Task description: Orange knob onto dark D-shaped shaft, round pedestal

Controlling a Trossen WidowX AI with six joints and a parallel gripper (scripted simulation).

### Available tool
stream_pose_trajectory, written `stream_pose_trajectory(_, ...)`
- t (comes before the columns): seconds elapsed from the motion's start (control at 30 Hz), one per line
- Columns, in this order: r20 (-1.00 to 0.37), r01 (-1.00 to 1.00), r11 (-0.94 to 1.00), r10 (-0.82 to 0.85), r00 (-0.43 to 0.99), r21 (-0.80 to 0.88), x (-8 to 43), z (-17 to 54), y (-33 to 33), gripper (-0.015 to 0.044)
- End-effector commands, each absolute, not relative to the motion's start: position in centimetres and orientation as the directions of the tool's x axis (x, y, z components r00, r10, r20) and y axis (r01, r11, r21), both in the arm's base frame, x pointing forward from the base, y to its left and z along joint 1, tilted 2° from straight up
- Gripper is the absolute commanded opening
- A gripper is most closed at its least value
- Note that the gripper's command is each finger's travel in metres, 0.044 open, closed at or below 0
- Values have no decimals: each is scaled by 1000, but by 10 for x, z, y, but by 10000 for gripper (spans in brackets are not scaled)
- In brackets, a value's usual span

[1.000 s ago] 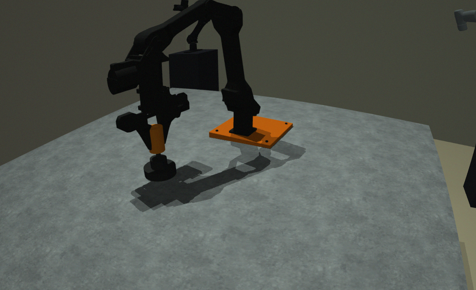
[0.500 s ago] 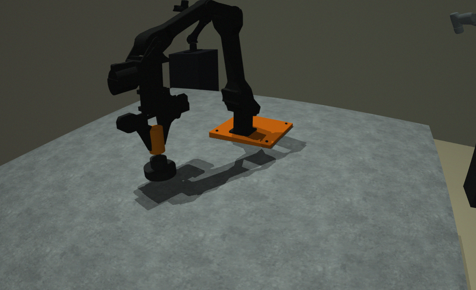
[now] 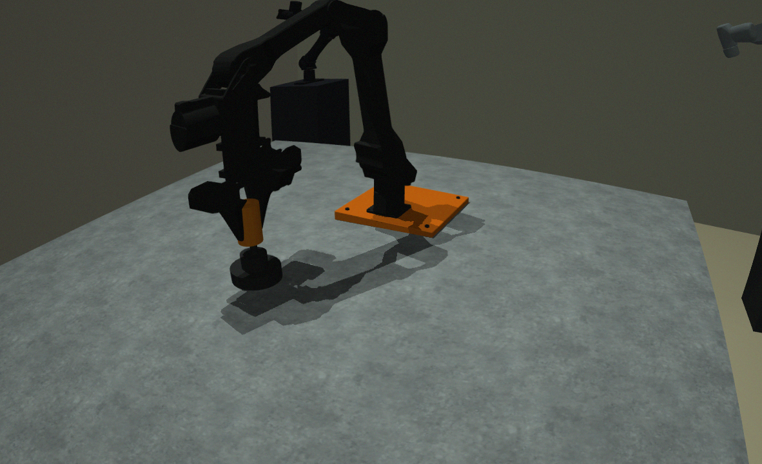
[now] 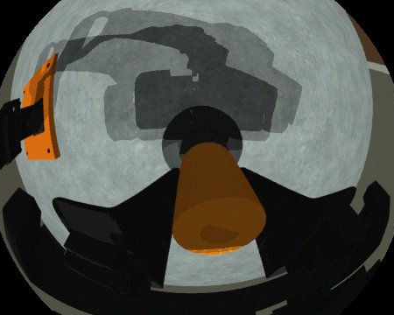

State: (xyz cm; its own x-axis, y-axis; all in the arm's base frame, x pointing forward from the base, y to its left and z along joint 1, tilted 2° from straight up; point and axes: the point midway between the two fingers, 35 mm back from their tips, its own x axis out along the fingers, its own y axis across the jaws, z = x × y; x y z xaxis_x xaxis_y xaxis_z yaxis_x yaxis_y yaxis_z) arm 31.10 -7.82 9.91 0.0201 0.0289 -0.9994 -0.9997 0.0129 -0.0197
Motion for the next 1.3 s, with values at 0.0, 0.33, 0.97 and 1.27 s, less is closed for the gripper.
stream_pose_trajectory(0.0,-999,-999,-12,30,30,-30,314,100,-78,0)
stream_pose_trajectory(0.33,-999,-999,-12,30,30,-30,315,96,-78,0)
stream_pose_trajectory(0.97,-999,-997,-67,30,30,-31,309,101,-77,0)
stream_pose_trajectory(1.27,-999,-975,-220,30,29,-35,307,102,-77,0)
